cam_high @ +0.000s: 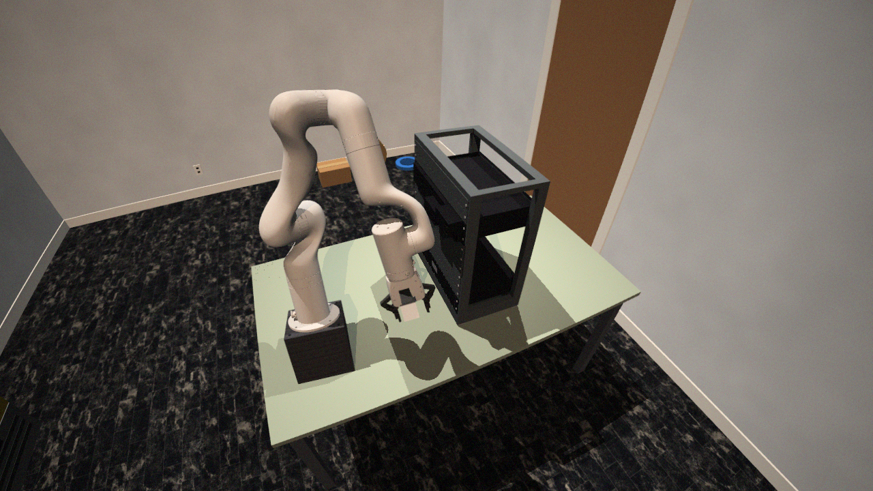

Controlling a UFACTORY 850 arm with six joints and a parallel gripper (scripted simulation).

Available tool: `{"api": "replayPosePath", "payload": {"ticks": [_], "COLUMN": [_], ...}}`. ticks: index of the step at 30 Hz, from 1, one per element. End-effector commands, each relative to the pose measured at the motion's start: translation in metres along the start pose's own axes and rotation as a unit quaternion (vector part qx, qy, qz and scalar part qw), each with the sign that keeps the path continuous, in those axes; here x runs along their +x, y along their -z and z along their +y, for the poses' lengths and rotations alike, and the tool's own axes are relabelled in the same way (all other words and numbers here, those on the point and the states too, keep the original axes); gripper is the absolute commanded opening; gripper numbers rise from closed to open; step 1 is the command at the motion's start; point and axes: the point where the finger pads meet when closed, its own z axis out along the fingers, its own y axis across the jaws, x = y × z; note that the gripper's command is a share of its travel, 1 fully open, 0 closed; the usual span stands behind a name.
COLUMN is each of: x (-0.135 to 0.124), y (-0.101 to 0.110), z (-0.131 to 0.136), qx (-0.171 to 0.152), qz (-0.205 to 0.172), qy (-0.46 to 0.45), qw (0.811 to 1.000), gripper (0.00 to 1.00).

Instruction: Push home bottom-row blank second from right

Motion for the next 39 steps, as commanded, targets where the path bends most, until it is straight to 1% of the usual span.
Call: {"api": "replayPosePath", "payload": {"ticks": [1,27,39], "x": [0.001,0.000,-0.010], "y": [0.001,0.001,0.008], "z": [-0.001,-0.001,-0.001], "qx": [0.001,0.002,0.027], "qz": [0.001,0.000,-0.007], "qy": [0.000,0.000,-0.002], "qw": [1.000,1.000,1.000], "gripper": [1.00,1.00,1.00]}}
